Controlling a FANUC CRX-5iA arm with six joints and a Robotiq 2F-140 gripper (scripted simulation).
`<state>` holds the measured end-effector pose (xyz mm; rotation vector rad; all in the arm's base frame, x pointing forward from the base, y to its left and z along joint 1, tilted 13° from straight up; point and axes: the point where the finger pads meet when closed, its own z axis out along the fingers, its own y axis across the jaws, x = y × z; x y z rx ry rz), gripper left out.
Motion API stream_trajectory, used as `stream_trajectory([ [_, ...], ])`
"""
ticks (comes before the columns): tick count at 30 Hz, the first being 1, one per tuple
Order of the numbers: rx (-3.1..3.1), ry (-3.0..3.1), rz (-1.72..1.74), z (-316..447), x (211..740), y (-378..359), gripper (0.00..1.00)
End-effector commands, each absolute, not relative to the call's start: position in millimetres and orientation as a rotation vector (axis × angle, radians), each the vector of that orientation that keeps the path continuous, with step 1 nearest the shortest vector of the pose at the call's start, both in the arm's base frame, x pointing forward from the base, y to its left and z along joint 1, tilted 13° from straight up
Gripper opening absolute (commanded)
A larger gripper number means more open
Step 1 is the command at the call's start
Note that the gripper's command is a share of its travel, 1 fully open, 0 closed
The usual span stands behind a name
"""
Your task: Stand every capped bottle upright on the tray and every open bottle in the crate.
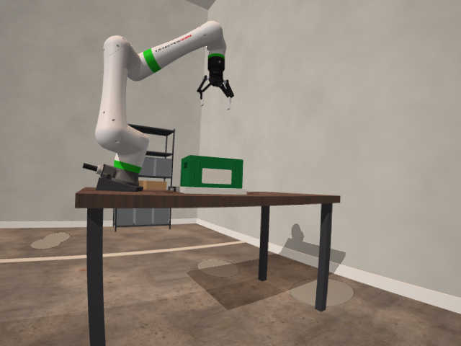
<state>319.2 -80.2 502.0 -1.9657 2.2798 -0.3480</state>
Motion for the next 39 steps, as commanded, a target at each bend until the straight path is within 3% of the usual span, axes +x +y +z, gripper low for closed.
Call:
stream_trajectory([
  [1, -1.965, 2.282, -0.343, 493.0, 321.1, -80.9, 1.0],
  [39, -1.964, 2.3, -0.297, 390.7, 342.0, -88.1, 1.0],
])
